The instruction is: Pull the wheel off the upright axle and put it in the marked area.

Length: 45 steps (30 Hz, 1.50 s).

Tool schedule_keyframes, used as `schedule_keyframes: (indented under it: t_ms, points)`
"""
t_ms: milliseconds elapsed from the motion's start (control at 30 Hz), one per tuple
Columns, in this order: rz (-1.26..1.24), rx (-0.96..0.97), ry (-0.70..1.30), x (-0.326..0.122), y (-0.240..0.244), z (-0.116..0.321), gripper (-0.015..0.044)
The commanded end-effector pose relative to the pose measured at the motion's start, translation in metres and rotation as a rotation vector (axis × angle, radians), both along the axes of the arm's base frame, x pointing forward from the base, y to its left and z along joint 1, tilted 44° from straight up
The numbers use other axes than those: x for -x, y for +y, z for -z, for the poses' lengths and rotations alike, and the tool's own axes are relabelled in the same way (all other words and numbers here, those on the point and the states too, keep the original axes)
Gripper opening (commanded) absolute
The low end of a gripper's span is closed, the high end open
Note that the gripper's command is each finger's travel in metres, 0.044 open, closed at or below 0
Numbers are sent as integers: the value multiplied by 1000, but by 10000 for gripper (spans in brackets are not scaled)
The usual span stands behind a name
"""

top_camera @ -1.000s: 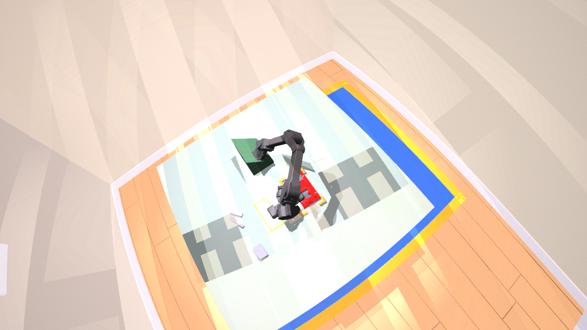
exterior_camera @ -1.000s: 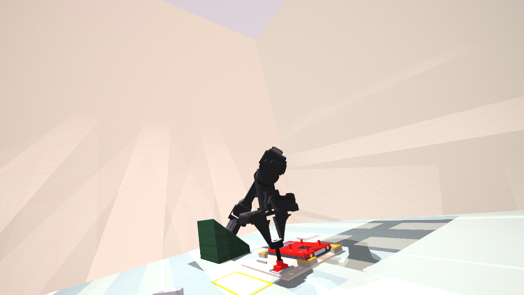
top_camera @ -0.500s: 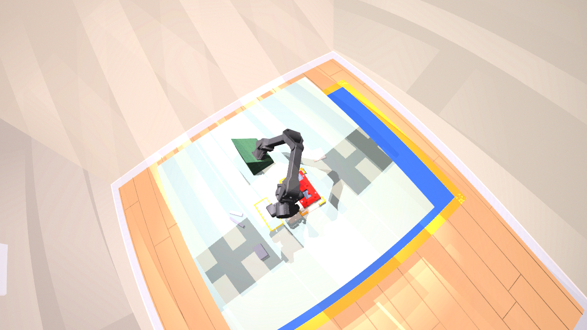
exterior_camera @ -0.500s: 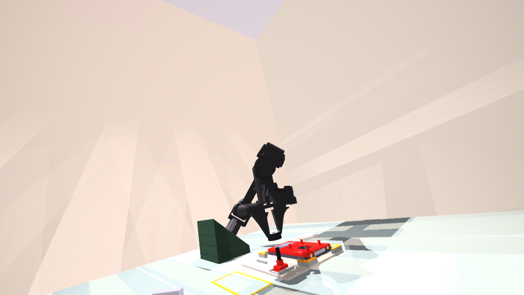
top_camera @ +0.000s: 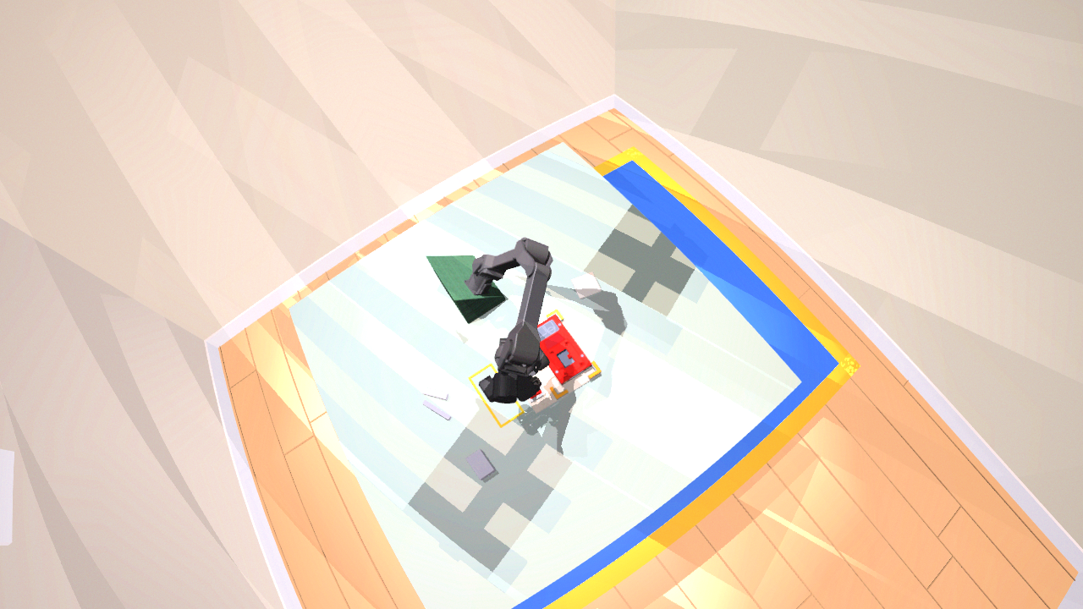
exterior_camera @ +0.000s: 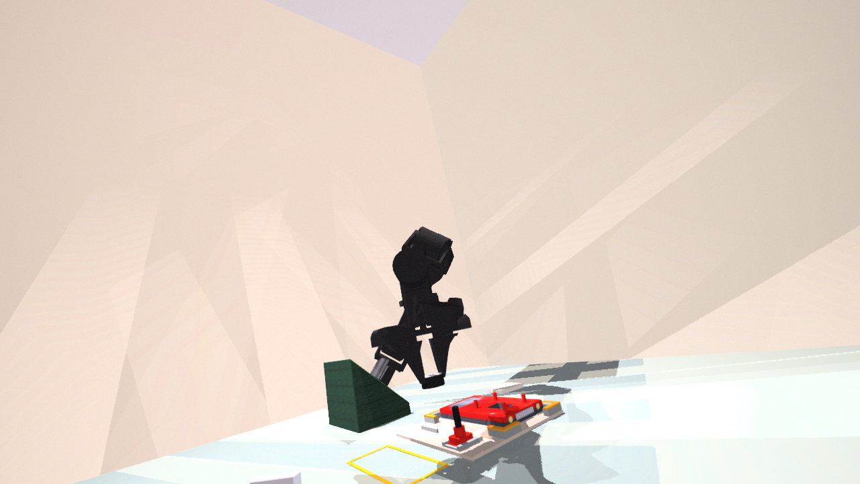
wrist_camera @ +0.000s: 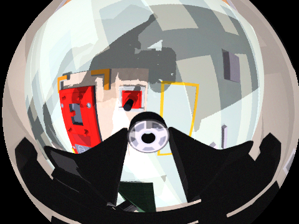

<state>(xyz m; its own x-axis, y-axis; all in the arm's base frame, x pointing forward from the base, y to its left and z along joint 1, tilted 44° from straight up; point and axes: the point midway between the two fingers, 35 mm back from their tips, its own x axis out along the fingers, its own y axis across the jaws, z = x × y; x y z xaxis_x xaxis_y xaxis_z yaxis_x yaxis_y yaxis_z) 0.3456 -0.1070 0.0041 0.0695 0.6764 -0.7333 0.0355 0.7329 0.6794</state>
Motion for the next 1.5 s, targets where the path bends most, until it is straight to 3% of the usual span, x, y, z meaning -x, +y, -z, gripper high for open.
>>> schedule_keyframes:
  t_ms: [0, 667, 1133, 1467]
  points:
    - [-3, -1, 15, 14, -13, 17, 0]
    - [-9, 0, 12, 51, -50, 50, 0]
    - [-9, -1, 12, 49, -33, 70, 0]
    - [-9, -2, 11, 45, 10, 115, 0]
